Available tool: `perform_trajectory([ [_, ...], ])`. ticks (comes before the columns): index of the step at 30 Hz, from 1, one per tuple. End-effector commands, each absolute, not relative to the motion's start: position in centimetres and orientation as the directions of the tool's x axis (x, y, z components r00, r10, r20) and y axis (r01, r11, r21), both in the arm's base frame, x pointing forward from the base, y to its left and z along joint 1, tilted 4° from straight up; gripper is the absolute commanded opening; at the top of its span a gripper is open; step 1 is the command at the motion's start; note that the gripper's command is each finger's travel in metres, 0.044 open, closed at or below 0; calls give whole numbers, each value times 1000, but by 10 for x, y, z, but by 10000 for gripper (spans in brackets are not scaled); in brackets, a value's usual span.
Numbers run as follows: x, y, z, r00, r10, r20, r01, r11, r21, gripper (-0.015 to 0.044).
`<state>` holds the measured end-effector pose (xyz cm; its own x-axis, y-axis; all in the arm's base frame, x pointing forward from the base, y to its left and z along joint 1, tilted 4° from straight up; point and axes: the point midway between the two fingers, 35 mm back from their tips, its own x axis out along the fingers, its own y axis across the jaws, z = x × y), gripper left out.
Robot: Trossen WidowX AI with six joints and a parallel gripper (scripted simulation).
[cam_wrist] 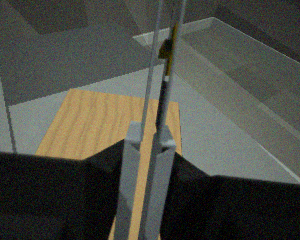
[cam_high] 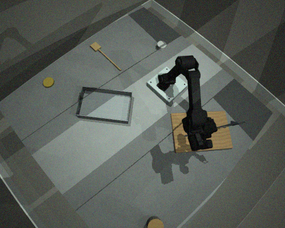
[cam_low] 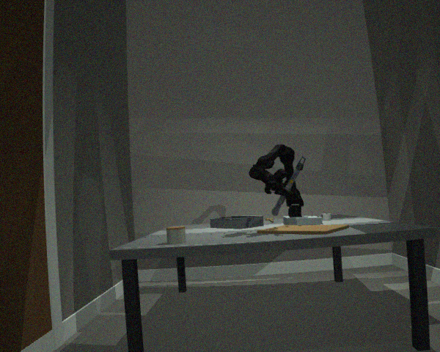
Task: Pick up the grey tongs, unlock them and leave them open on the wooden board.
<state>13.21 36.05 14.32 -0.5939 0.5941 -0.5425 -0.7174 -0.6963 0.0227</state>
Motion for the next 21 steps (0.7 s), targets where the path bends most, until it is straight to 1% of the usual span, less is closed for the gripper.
perform_trajectory([
  [1,131,361,145,-598,598,-533,-715,-699,18,-150],
  [5,129,363,139,-588,571,-573,-712,-701,32,-150],
  [11,122,369,120,-536,469,-702,-708,-702,71,-150],
  [21,113,376,92,-388,278,-879,-712,-696,94,-150],
])
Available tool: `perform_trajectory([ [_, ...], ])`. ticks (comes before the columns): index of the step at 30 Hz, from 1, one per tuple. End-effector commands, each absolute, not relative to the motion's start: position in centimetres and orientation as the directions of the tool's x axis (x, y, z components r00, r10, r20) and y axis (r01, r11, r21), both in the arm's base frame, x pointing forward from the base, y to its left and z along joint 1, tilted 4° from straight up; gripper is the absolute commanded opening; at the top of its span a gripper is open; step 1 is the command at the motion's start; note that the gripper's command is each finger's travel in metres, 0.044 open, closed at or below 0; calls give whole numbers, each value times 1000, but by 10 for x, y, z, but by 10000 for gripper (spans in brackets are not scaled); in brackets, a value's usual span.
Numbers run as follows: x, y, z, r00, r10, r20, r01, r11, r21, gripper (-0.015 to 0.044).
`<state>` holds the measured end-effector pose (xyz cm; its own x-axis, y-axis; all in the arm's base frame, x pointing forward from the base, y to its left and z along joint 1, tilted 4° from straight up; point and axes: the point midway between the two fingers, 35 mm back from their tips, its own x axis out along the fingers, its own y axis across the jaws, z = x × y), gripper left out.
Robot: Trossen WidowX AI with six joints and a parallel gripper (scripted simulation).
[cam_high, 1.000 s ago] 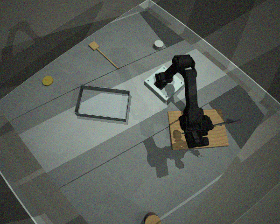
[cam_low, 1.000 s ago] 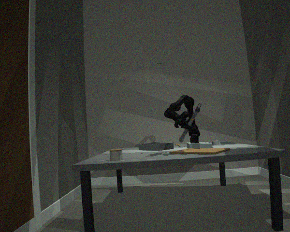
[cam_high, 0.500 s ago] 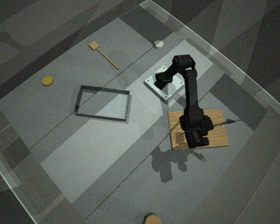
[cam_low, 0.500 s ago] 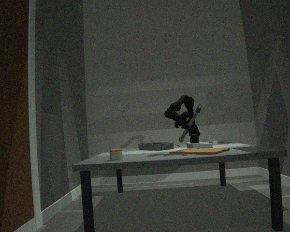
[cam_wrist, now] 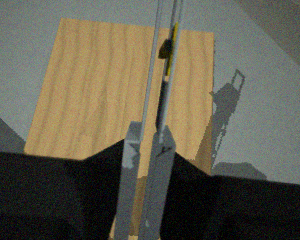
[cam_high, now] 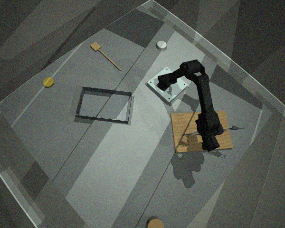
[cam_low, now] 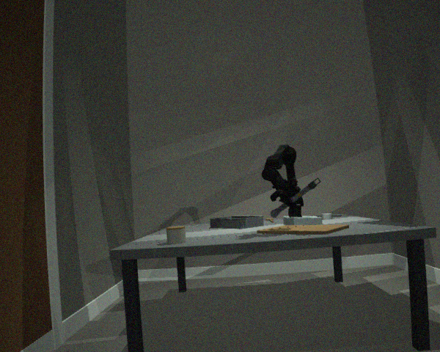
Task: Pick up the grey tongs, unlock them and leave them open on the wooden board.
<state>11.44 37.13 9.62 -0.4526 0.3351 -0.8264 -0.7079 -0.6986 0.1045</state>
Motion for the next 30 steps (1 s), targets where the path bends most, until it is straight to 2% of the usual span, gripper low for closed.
perform_trajectory([
  [1,112,377,90,-369,259,-893,-713,-695,93,-150],
  [15,107,383,71,-62,36,-997,-715,-699,19,-150],
  [30,106,384,69,-57,33,-998,-715,-699,18,-150],
])
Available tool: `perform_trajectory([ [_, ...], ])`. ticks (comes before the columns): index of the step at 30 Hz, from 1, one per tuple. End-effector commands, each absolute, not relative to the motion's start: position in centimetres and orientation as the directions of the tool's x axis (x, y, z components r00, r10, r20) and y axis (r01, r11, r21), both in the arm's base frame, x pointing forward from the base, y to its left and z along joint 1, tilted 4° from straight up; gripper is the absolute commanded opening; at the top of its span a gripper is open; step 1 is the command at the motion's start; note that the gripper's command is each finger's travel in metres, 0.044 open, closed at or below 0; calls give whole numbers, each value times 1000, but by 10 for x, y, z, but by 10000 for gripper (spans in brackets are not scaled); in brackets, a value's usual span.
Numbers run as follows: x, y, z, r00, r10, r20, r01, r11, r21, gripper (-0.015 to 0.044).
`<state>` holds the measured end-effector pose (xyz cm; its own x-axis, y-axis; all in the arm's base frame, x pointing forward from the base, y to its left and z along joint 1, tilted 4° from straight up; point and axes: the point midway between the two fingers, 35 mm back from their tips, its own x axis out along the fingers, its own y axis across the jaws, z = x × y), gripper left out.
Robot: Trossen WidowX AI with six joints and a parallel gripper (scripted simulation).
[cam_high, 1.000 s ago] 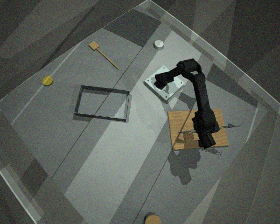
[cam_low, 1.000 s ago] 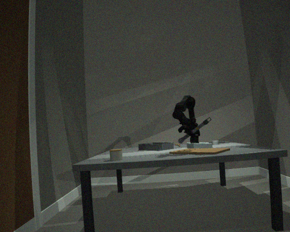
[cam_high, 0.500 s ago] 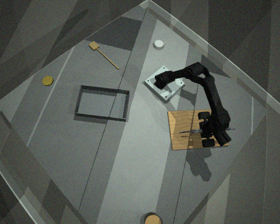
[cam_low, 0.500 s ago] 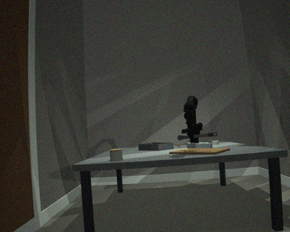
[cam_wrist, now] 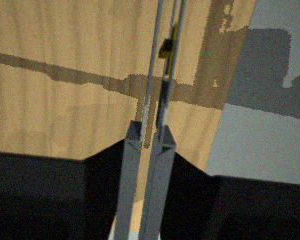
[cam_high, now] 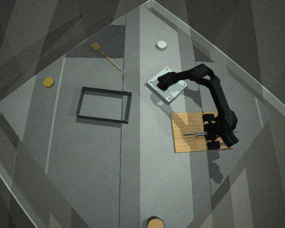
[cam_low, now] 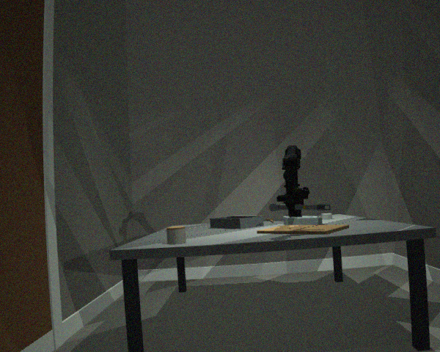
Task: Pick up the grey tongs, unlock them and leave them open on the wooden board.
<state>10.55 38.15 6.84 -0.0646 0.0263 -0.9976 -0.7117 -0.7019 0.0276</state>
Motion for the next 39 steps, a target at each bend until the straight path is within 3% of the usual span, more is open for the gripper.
perform_trajectory([
  [1,106,384,67,-57,33,-998,-715,-699,18,-150],
  [24,105,384,37,-58,33,-998,-714,-699,18,-150],
  [39,105,385,40,-60,35,-998,-712,-702,18,244],
])
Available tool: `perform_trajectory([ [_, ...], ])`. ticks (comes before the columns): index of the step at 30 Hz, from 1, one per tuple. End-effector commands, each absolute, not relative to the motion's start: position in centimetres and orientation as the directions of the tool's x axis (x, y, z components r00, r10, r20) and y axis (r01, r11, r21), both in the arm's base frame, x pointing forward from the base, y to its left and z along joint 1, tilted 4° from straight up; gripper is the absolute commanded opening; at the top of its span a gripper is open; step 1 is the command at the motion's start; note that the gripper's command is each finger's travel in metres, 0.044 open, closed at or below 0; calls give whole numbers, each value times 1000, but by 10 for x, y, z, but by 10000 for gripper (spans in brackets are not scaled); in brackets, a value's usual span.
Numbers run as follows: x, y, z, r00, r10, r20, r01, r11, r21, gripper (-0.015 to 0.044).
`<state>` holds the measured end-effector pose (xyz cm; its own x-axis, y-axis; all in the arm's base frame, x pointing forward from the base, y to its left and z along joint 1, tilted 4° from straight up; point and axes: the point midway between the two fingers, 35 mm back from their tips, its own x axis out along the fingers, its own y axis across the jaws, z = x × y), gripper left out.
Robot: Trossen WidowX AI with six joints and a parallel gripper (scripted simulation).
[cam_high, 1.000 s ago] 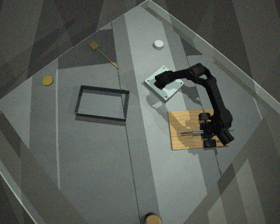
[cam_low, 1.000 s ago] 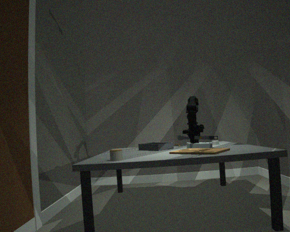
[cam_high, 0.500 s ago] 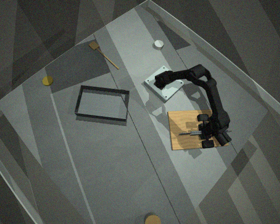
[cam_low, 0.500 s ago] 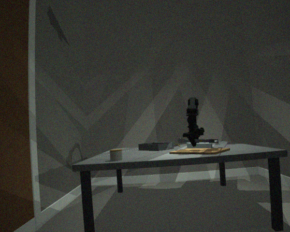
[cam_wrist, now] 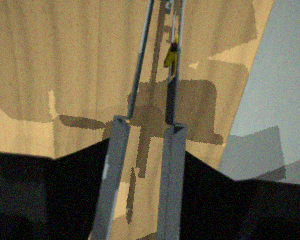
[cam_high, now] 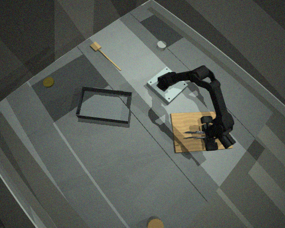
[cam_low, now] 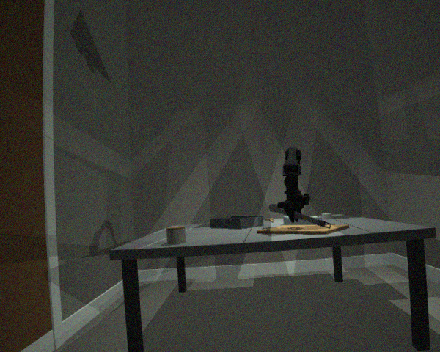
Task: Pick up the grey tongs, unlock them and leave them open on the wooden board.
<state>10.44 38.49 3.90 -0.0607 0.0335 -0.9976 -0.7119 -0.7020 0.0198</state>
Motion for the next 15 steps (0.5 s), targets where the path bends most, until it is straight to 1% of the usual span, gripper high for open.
perform_trajectory([
  [1,105,385,40,-60,35,-998,-712,-702,18,270],
  [7,105,385,40,-60,35,-998,-712,-702,18,427],
  [8,105,385,40,-60,35,-998,-712,-702,18,440],
  [12,102,384,41,-60,35,-998,-712,-702,18,440],
  [15,85,372,49,-61,34,-998,-712,-702,20,440],
])
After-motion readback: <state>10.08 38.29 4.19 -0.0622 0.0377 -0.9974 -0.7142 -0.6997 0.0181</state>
